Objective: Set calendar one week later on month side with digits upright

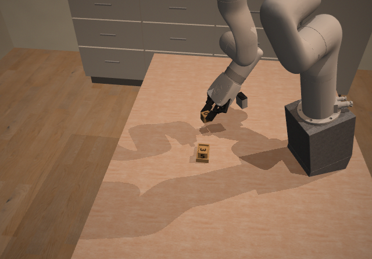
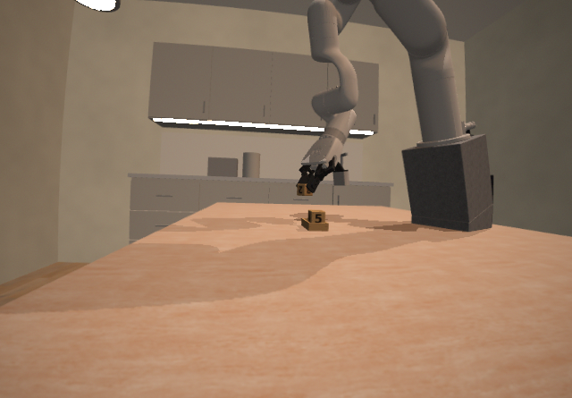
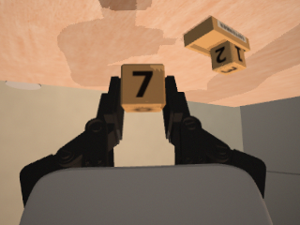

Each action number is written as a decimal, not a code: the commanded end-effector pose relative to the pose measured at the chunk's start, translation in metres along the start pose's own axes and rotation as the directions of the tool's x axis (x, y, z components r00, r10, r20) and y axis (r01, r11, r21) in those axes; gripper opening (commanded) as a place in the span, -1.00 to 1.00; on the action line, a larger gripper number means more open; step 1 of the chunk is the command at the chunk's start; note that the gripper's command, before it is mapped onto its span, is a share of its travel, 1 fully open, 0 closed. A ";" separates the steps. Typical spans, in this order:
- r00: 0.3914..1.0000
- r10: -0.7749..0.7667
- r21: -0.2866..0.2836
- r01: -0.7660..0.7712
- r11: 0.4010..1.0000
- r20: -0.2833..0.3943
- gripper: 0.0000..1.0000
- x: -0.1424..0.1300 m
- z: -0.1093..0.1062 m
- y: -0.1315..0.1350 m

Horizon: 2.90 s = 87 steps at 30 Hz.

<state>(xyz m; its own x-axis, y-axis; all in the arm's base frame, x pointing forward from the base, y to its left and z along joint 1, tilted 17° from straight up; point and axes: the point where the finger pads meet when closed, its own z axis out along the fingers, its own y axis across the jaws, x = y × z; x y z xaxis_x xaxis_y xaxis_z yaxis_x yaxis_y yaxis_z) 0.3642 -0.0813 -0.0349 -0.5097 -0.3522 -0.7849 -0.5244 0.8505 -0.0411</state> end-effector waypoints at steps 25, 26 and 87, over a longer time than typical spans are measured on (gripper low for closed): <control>1.000 -0.001 0.002 0.001 1.000 0.001 -0.43 0.008 0.011 -0.001; 1.000 -0.001 0.002 0.001 1.000 0.001 -0.43 0.009 0.012 -0.001; 1.000 -0.001 0.002 0.001 1.000 0.001 -0.43 0.037 0.052 -0.001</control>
<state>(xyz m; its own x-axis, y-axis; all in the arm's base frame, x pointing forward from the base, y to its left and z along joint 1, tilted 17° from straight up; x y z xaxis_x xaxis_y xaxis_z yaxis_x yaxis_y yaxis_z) 0.3812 -0.0739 -0.0962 -0.5094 -0.3516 -0.7854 -0.5240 0.8507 -0.0410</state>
